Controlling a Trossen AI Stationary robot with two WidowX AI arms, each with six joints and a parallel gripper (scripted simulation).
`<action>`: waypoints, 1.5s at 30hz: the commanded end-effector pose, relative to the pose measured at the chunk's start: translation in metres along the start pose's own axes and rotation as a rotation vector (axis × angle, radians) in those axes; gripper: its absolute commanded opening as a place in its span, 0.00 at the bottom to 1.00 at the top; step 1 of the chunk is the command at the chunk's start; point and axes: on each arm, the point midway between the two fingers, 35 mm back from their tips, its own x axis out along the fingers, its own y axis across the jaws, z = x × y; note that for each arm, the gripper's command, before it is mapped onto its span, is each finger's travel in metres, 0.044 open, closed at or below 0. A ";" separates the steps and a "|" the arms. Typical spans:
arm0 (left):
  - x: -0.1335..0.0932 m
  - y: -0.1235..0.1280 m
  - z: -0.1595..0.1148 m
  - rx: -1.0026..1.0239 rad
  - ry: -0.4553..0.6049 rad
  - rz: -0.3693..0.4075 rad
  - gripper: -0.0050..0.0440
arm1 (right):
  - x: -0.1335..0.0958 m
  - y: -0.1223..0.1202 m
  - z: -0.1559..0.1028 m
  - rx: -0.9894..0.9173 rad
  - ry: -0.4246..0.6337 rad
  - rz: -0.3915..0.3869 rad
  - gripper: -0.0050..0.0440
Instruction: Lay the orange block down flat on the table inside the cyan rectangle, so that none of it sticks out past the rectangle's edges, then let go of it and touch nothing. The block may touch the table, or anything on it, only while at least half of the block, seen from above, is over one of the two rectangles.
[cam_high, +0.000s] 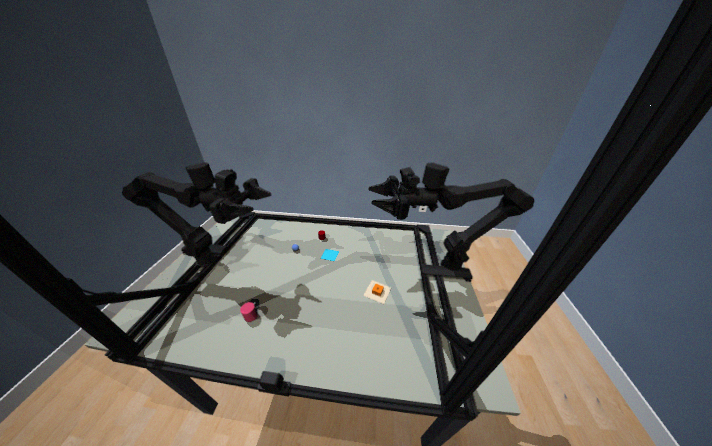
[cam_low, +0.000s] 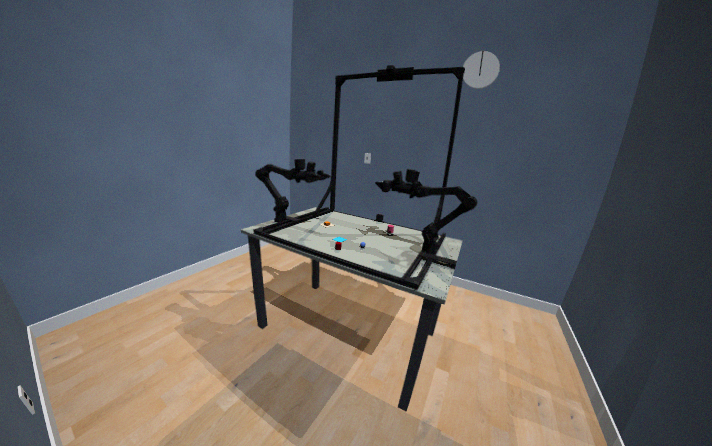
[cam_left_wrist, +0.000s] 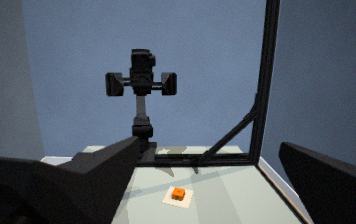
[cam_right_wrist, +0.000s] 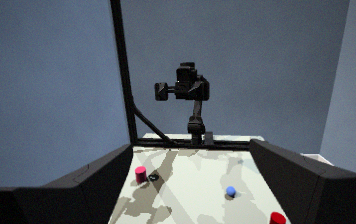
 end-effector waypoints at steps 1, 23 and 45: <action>0.000 0.000 0.000 0.000 0.000 0.000 1.00 | 0.000 0.000 0.000 0.000 0.000 0.000 1.00; 0.000 0.000 0.000 0.000 0.000 0.000 1.00 | 0.006 0.003 -0.009 0.027 0.053 0.009 1.00; 0.000 0.000 0.000 0.000 0.000 0.000 1.00 | 0.026 0.079 -0.208 0.409 1.195 -0.160 1.00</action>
